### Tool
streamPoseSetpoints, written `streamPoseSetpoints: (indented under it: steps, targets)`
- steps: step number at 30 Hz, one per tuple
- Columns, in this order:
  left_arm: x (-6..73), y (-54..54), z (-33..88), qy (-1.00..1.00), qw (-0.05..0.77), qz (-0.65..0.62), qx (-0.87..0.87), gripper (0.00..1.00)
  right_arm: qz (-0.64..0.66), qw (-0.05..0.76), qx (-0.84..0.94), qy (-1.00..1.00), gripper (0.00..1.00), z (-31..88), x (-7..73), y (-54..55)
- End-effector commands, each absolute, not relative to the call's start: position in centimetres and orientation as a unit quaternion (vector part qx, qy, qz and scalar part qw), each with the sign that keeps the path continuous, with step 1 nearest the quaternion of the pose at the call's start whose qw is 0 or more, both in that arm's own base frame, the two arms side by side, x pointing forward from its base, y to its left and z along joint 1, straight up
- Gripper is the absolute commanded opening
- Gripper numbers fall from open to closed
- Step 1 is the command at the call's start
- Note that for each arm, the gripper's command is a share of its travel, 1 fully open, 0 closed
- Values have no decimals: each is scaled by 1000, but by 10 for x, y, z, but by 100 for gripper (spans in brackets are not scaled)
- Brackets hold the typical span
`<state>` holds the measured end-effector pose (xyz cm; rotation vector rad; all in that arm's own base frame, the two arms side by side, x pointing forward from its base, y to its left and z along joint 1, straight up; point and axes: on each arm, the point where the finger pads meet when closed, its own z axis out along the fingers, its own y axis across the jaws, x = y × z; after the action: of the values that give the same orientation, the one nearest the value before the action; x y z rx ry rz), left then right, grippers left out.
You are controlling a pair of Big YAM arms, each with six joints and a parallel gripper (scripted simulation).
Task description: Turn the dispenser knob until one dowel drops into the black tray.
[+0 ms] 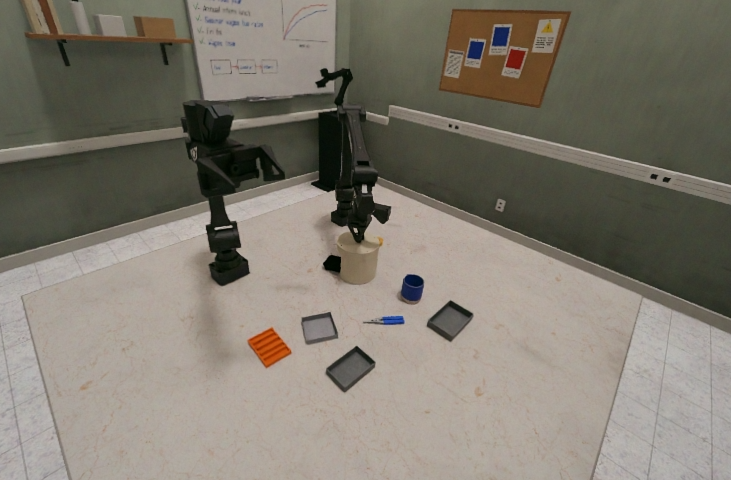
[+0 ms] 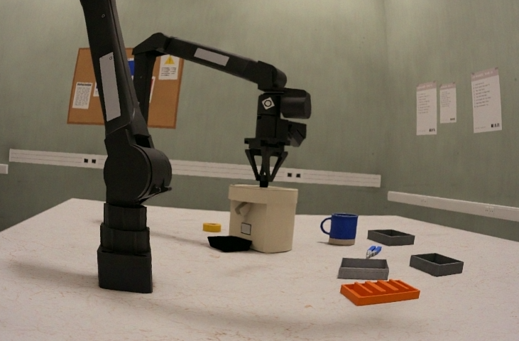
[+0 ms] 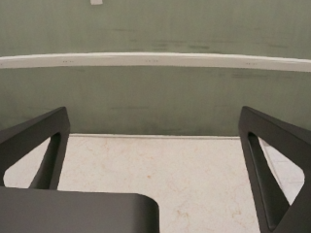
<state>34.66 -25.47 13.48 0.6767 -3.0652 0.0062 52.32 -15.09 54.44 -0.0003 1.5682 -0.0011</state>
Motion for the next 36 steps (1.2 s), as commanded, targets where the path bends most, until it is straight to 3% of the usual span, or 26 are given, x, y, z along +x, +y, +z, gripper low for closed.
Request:
streamPoseSetpoints:
  steps: [1, 14, 24, 36]
  targets:
    - [356, -252, 141, -953, -11, 15, 303, 0, -6, 721, -8, 693, 100, 568, 526, -149]
    - [356, -254, 145, -900, -9, 20, 436, 0, -6, 721, -8, 693, 100, 568, 526, -149]
    - [355, -252, 142, -918, -7, 15, 397, 0, -6, 721, -8, 693, 100, 568, 526, -149]
    - [355, -252, 144, -834, -8, 23, 551, 0, -6, 721, -8, 693, 100, 568, 526, -149]
